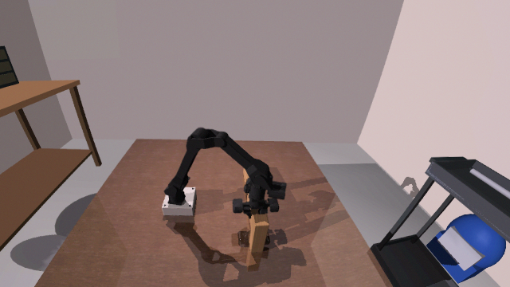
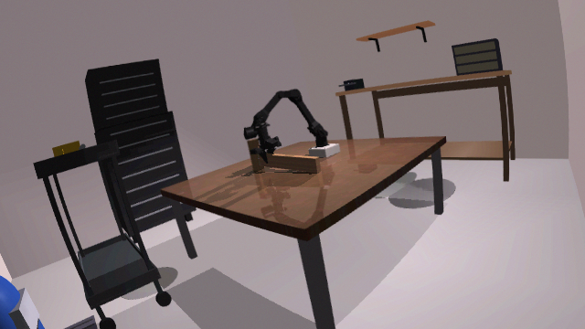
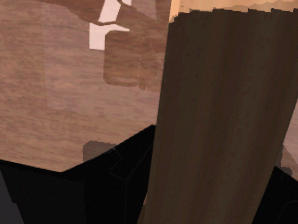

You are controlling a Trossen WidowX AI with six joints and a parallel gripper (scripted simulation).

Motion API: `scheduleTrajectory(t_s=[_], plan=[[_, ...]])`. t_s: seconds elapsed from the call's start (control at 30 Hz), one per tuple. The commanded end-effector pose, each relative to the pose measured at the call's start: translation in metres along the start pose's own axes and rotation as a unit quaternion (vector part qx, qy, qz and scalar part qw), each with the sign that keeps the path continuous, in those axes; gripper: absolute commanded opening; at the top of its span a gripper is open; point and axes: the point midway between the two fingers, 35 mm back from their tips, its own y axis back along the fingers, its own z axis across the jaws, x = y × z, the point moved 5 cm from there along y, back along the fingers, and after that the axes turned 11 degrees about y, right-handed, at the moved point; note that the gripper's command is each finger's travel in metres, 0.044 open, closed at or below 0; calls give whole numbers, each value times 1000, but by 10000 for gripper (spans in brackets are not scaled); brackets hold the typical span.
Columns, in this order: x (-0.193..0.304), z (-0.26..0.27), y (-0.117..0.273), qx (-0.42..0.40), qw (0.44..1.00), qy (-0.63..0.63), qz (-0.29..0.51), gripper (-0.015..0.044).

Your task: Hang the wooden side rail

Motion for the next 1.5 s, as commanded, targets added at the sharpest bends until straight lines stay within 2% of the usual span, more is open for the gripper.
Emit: scheduleTrajectory(t_s=[0.0, 1.47], plan=[[1, 0, 0, 1, 1000, 1, 2, 0], [6, 1, 1, 1, 1000, 1, 2, 0]])
